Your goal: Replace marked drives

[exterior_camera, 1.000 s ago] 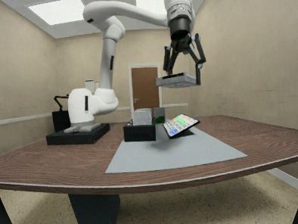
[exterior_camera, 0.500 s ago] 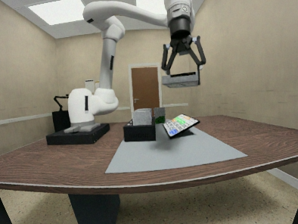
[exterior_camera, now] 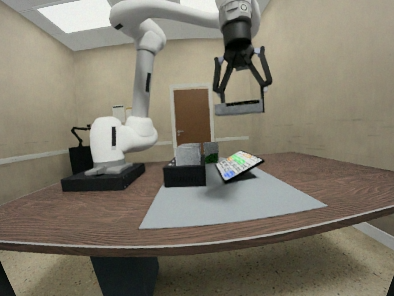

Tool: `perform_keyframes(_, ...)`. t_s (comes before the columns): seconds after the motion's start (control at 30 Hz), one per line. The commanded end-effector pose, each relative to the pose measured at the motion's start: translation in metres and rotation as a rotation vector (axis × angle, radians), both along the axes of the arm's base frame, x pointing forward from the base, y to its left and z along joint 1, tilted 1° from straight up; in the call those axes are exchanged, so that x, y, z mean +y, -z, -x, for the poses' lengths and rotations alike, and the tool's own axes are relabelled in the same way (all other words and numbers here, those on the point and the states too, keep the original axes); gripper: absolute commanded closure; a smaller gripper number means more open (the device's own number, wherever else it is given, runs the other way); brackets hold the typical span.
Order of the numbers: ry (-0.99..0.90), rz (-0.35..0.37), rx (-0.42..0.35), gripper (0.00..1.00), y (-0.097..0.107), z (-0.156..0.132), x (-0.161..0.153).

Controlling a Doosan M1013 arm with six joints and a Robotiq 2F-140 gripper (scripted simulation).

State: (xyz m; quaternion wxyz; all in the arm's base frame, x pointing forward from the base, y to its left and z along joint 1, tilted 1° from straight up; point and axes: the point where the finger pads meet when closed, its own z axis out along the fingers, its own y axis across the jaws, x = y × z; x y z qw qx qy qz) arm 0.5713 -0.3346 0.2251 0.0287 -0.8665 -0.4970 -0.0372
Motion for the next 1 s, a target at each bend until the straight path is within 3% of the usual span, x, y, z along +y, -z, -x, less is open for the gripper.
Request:
perform_keyframes(0.0, -0.001, -0.055, -0.033, 0.90, -0.0006, -0.0001, 0.0001)
perform_keyframes(0.3, 0.001, -0.237, -0.140, 0.90, -0.0009, -0.0005, 0.0000)
perform_keyframes(0.73, 0.002, -0.278, -0.166, 0.90, -0.0013, -0.0007, -0.0002)
perform_keyframes(0.97, 0.003, -0.391, -0.229, 0.90, -0.0007, -0.0005, 0.0003)
